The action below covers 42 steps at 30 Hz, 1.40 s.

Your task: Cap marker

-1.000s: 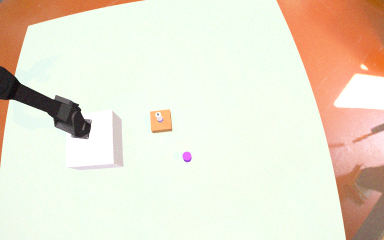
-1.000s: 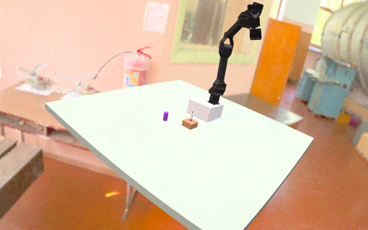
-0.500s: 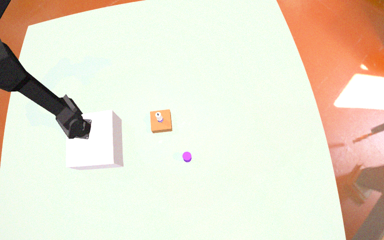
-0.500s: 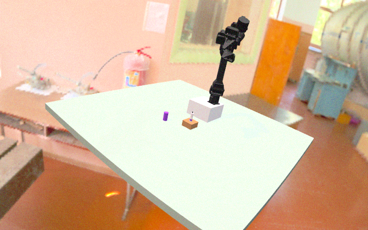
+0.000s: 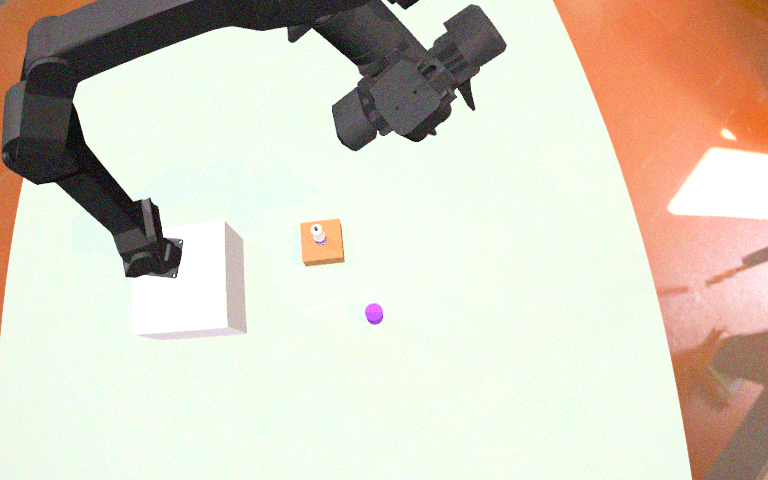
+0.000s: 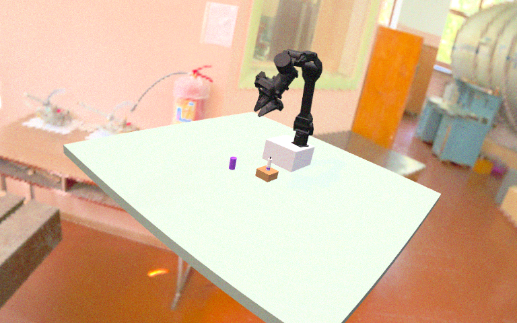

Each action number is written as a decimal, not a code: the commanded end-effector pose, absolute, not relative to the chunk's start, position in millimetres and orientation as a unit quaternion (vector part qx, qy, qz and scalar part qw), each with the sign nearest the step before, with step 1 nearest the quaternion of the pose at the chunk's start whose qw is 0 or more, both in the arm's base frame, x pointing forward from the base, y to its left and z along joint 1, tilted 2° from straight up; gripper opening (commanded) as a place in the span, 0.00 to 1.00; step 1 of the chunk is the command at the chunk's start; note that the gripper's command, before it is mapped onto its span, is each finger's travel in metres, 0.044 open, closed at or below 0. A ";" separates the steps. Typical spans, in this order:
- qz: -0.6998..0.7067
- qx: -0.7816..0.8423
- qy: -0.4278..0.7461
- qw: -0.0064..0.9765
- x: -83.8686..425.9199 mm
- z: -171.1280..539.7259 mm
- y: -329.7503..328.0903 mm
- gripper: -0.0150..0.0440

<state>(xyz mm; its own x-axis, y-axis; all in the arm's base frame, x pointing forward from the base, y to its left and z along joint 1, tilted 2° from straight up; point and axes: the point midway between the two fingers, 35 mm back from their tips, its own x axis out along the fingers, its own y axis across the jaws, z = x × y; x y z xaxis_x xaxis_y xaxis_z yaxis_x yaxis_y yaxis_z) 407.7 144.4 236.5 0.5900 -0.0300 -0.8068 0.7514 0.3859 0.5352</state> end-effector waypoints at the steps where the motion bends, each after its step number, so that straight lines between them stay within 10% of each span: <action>1: -0.326 0.463 0.408 0.716 410.0 185.0 92.5 0.66; 15: -0.476 0.458 0.518 0.543 344.3 56.6 -46.7 0.66; 42: -0.477 0.459 0.520 0.540 347.5 1.3 -44.0 0.66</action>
<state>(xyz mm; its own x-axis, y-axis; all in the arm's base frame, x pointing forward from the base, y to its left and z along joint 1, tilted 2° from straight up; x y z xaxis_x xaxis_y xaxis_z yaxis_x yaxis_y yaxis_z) 349.0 -44.8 7.3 0.0100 -0.0438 -0.9990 0.9928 0.1195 0.0047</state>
